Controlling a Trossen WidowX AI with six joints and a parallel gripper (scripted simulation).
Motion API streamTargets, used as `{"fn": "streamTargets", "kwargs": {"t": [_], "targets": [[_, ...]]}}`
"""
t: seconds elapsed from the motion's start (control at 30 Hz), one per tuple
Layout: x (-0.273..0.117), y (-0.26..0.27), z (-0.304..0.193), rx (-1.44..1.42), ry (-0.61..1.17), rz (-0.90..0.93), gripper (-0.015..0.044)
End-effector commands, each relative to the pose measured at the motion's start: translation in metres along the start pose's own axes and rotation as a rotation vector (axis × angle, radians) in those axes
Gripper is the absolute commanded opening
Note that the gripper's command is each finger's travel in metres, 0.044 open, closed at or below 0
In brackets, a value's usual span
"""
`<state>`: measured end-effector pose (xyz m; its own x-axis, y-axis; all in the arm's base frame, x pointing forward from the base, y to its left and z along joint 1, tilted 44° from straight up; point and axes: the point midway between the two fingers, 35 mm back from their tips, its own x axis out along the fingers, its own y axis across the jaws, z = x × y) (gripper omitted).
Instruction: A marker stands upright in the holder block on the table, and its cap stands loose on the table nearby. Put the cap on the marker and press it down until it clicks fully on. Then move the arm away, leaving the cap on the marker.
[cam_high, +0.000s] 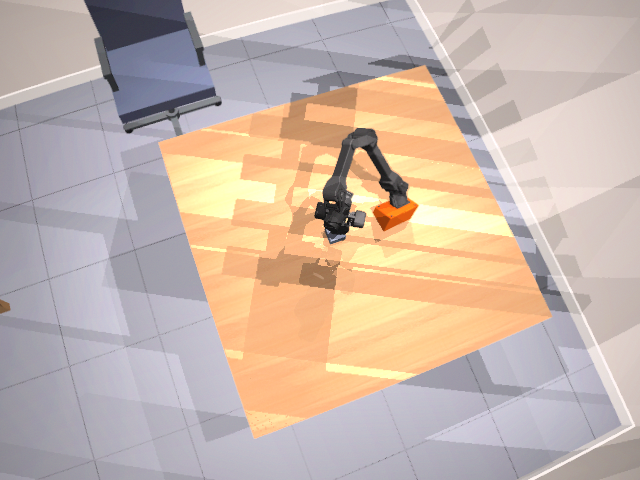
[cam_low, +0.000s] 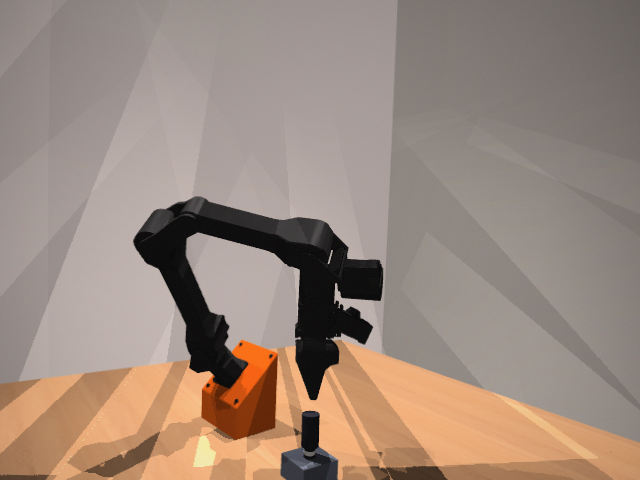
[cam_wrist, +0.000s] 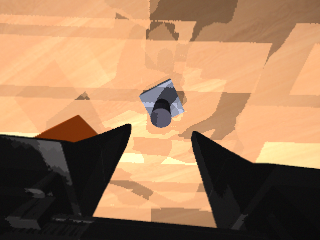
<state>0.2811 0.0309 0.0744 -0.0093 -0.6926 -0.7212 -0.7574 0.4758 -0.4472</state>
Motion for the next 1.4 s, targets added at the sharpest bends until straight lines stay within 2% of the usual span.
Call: {"fn": "streamTargets", "kwargs": {"t": [0.0, 0.17, 0.27, 0.87, 1.37], "targets": [[0.002, 0.001, 0.000, 0.467, -0.001, 0.003, 0.0204], [0.005, 0.001, -0.001, 0.935, 0.000, 0.001, 0.0072], [0.006, 0.001, -0.001, 0.998, 0.000, 0.001, 0.0000], [0.006, 0.001, -0.001, 0.998, 0.000, 0.001, 0.0000], [0.026, 0.001, -0.001, 0.998, 0.000, 0.000, 0.0000]]}}
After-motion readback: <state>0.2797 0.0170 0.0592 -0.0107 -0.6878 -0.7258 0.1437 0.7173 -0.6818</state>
